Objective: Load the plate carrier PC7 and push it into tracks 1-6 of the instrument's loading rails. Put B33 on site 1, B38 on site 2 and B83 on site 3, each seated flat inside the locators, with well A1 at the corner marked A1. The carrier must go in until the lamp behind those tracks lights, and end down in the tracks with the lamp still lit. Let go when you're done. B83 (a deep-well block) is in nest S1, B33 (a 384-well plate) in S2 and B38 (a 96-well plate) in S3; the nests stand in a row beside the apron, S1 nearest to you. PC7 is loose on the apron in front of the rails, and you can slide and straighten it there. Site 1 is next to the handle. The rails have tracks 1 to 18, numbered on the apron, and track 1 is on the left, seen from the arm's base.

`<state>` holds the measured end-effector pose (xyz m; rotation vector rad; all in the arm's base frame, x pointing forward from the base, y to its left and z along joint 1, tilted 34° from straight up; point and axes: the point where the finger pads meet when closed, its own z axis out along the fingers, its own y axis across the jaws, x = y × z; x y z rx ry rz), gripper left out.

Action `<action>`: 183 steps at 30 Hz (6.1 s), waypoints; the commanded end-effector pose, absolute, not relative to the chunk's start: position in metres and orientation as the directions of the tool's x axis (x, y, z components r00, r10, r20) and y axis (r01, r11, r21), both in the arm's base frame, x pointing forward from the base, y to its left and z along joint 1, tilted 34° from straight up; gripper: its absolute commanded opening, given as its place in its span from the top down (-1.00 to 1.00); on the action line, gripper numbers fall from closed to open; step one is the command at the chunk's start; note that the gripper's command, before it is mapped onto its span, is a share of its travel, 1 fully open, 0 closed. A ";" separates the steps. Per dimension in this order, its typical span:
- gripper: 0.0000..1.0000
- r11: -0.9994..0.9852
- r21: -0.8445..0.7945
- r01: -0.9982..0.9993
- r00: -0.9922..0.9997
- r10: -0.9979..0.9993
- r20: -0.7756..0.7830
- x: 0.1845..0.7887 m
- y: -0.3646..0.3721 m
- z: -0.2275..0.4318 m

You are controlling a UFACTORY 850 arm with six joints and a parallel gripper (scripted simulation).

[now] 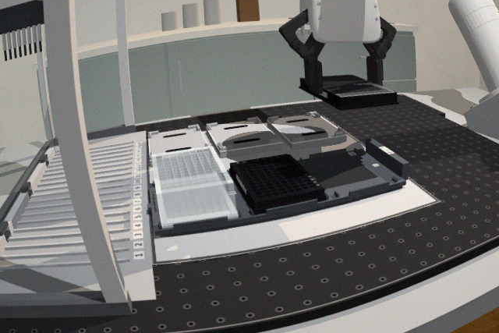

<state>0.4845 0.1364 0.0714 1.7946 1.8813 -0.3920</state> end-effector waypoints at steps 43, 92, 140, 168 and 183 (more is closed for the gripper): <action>1.00 0.087 0.136 0.987 0.000 0.841 -0.541 0.496 0.100 0.015; 1.00 0.087 0.136 0.987 0.000 0.841 -0.541 0.501 0.084 -0.010; -1.00 0.087 0.136 0.987 0.000 0.841 -0.541 0.501 0.084 -0.011; -1.00 0.087 0.136 0.987 0.000 0.841 -0.541 0.496 0.101 0.015; -1.00 0.087 0.136 0.987 0.000 0.841 -0.541 0.492 0.112 0.033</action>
